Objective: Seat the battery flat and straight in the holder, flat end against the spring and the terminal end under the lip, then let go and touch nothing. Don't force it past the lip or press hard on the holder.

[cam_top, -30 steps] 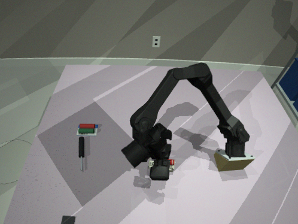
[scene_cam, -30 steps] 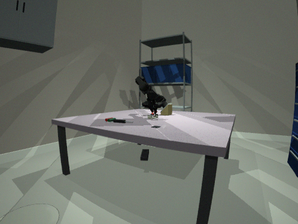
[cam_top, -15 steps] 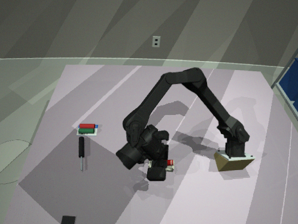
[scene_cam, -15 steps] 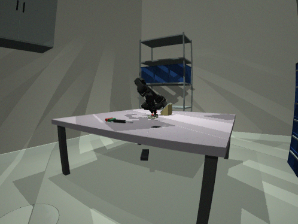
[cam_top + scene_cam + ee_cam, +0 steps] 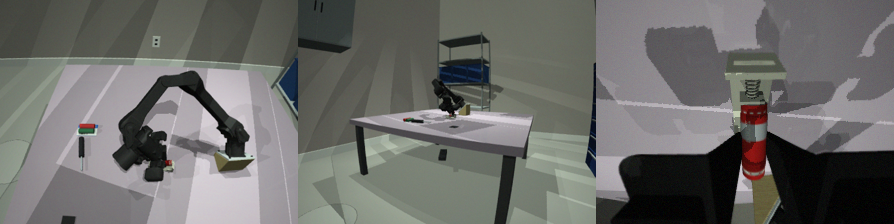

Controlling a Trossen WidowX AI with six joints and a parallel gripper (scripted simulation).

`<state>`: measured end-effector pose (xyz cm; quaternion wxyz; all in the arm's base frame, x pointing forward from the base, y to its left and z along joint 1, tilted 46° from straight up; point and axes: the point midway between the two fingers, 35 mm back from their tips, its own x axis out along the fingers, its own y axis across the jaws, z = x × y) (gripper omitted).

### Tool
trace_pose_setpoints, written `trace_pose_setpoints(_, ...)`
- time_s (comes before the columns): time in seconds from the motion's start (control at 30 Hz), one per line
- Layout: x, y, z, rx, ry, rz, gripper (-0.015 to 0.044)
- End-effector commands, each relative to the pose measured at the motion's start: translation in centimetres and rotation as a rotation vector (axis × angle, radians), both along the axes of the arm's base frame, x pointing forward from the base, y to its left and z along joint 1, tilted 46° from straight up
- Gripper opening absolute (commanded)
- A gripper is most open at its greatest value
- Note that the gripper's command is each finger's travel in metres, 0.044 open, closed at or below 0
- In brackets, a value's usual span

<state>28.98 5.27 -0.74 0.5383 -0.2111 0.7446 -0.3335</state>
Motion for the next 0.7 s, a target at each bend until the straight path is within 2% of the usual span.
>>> trace_pose_setpoints(0.0,0.4,0.1,-0.1,0.003,0.000,-0.004,0.0070)
trace_pose_setpoints(0.67,1.6,0.2,0.0,-0.003,0.005,-0.006,0.0070)
